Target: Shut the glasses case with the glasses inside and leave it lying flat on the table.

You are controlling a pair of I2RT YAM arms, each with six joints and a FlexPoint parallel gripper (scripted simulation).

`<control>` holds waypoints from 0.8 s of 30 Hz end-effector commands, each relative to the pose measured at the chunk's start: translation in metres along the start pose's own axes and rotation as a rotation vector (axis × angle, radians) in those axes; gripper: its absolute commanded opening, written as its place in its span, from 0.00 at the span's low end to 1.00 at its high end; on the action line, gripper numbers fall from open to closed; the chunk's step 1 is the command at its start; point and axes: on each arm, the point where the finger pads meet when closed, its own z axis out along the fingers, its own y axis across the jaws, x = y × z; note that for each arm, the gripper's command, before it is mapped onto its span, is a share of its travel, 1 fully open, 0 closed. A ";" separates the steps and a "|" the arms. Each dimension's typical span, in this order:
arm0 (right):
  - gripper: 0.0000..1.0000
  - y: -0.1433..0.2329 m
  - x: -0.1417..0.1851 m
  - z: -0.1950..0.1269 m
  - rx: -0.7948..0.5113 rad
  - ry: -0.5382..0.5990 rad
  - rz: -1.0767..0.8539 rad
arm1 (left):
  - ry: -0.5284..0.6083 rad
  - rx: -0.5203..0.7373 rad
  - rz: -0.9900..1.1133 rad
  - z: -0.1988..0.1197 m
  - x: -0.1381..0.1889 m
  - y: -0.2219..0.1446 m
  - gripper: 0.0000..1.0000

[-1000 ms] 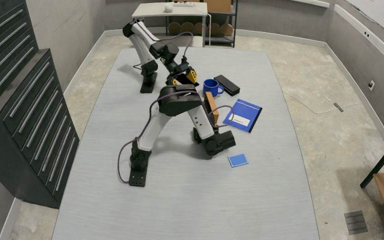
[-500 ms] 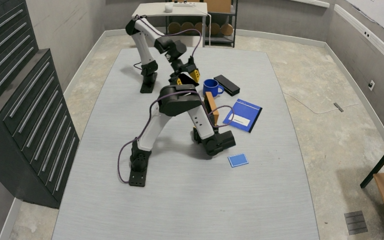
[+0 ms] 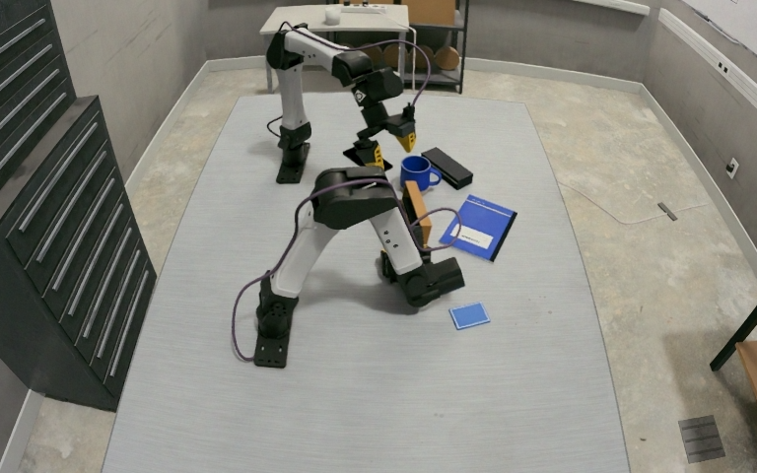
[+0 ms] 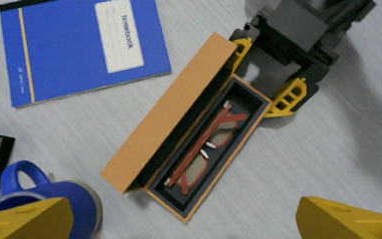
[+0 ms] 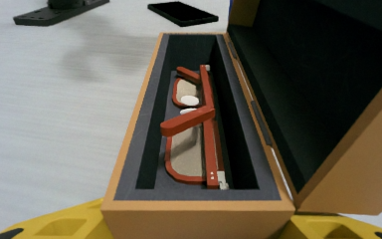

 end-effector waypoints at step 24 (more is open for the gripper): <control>0.49 -0.001 -0.007 -0.002 0.012 0.005 -0.016 | 0.121 -0.021 -0.026 -0.003 -0.031 0.008 1.00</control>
